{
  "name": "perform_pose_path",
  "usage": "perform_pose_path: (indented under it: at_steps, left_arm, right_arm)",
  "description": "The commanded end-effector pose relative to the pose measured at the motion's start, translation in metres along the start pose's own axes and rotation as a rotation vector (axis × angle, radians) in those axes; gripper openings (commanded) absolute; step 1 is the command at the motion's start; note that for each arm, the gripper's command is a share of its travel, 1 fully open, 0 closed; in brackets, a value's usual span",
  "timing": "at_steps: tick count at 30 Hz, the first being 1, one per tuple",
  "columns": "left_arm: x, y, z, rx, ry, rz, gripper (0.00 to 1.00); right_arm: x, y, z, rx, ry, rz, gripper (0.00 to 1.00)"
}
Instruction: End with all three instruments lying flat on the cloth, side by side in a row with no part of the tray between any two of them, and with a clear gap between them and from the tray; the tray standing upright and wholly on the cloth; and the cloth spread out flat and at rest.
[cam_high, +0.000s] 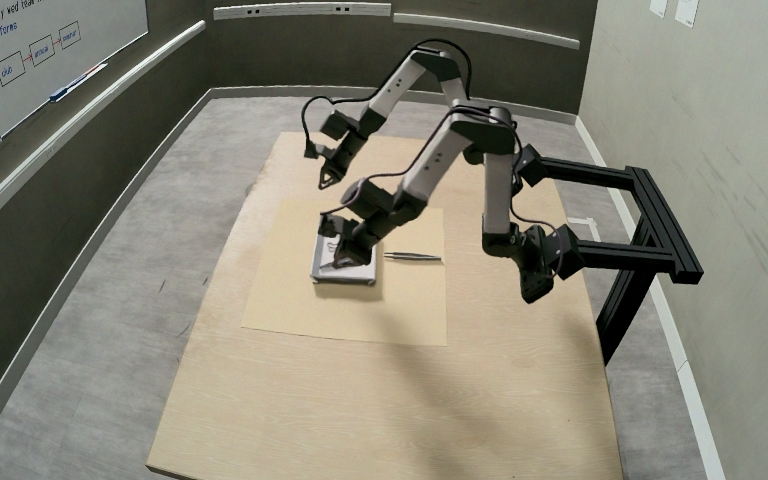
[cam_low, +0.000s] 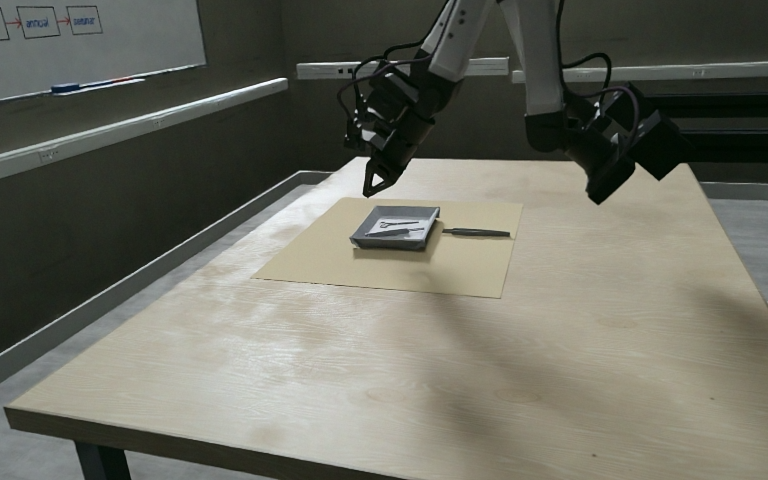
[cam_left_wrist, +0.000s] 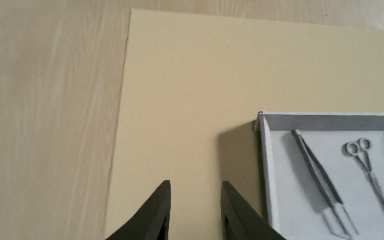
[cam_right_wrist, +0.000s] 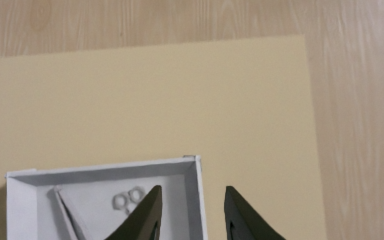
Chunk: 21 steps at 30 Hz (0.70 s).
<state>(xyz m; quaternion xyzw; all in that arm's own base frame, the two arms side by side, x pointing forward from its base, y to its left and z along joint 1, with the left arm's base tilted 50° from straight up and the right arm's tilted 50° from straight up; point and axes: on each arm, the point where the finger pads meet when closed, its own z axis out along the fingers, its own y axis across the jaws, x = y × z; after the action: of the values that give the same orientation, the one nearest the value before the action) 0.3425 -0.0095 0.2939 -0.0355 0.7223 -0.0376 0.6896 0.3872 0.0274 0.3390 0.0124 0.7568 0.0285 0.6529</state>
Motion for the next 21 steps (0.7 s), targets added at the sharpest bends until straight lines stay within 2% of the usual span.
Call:
perform_pose_path:
  at_steps: [1,3,5,7,8,10,11,13,14,15,17,18,21]
  left_arm:
    - [0.004,-0.006,0.016,-0.053,0.129,-0.137,0.27]
    - [0.009,-0.014,0.025,-0.076,0.199,-0.192,0.27]
    - [-0.003,-0.019,0.026,-0.026,0.138,-0.138,0.27]
    - [0.0,-0.024,0.031,-0.034,0.172,-0.164,0.27]
    - [0.003,-0.026,0.034,-0.044,0.196,-0.183,0.27]
    - [0.003,-0.026,0.034,-0.044,0.196,-0.183,0.27]
    - [0.006,-0.029,0.037,-0.056,0.222,-0.203,0.27]
    - [0.011,-0.037,0.044,-0.078,0.278,-0.243,0.27]
    - [0.015,-0.042,0.047,-0.094,0.31,-0.265,0.27]
    - [0.018,-0.047,0.051,-0.112,0.342,-0.286,0.27]
    - [0.024,-0.057,0.057,-0.144,0.393,-0.316,0.27]
    - [0.01,-0.051,0.054,-0.119,0.341,-0.294,0.27]
    - [0.019,-0.069,0.064,-0.1,0.382,-0.298,0.27]
  right_arm:
    - [-0.047,-0.004,-0.017,-0.021,-0.123,-0.033,0.33]
    - [-0.062,-0.009,-0.023,-0.017,-0.159,-0.049,0.33]
    - [-0.073,-0.014,-0.025,-0.011,-0.182,-0.065,0.33]
    - [-0.061,-0.019,-0.016,-0.005,-0.13,-0.074,0.33]
    - [-0.073,-0.019,-0.03,-0.002,-0.171,-0.076,0.33]
    - [-0.073,-0.019,-0.03,-0.002,-0.171,-0.076,0.33]
    - [-0.059,-0.022,-0.014,0.002,-0.125,-0.074,0.33]
    - [-0.049,-0.025,-0.006,0.019,-0.096,-0.057,0.33]
    - [-0.067,-0.027,-0.012,0.032,-0.15,-0.049,0.33]
    - [-0.087,-0.027,-0.03,0.036,-0.214,-0.047,0.33]
    - [-0.088,-0.021,-0.033,0.02,-0.222,-0.048,0.33]
    - [-0.087,-0.021,-0.032,0.02,-0.218,-0.048,0.33]
    - [-0.078,-0.021,-0.029,0.021,-0.194,-0.048,0.33]
